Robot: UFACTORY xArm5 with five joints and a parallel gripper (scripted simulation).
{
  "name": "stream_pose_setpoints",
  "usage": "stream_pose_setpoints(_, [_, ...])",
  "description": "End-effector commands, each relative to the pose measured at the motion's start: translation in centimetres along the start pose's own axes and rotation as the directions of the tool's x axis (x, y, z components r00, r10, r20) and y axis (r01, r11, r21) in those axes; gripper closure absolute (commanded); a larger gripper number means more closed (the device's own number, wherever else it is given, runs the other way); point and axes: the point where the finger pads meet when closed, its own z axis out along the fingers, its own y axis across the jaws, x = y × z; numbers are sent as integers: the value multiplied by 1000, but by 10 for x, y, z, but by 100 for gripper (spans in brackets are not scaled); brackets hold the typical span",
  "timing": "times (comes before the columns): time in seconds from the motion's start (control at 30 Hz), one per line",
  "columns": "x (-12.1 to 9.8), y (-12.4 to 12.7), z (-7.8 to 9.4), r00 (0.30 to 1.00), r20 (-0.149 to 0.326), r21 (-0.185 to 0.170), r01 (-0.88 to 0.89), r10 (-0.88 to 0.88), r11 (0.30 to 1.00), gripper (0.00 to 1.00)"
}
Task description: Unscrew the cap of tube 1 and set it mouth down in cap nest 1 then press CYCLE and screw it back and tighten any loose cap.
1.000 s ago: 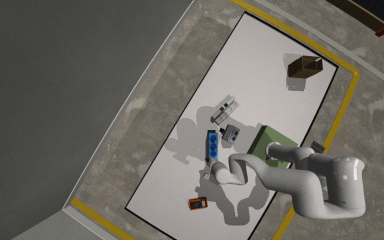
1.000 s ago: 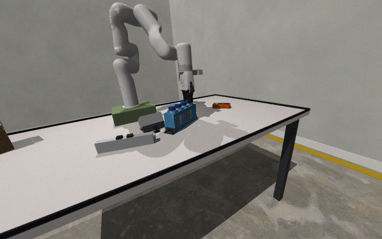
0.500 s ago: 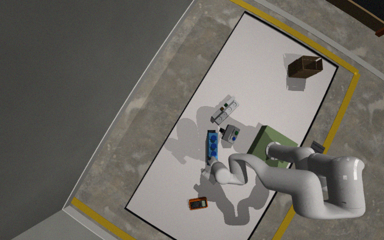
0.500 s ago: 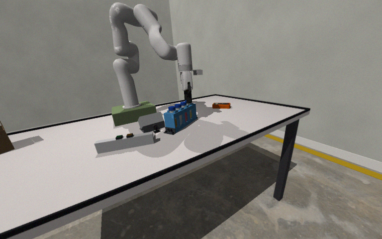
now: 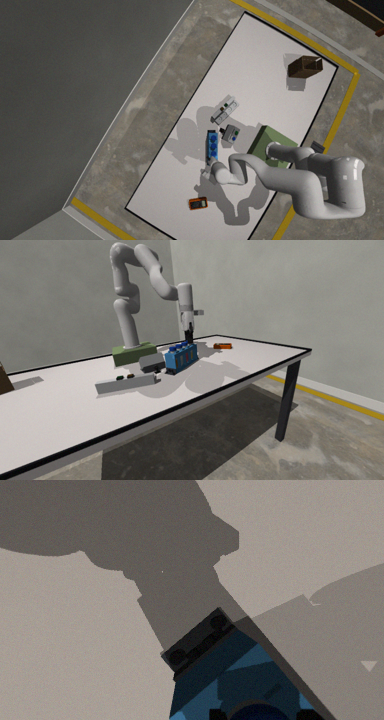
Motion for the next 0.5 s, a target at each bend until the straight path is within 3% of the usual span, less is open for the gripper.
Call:
stream_pose_setpoints(0.0, [1, 1, -1, 985, 2, -5, 170, -170, 985, 100])
stream_pose_setpoints(0.27, [1, 1, -1, 864, 3, -4, 503, -503, 864, 100])
stream_pose_setpoints(0.47, [1, 1, -1, 721, 4, -3, 693, -693, 721, 100])
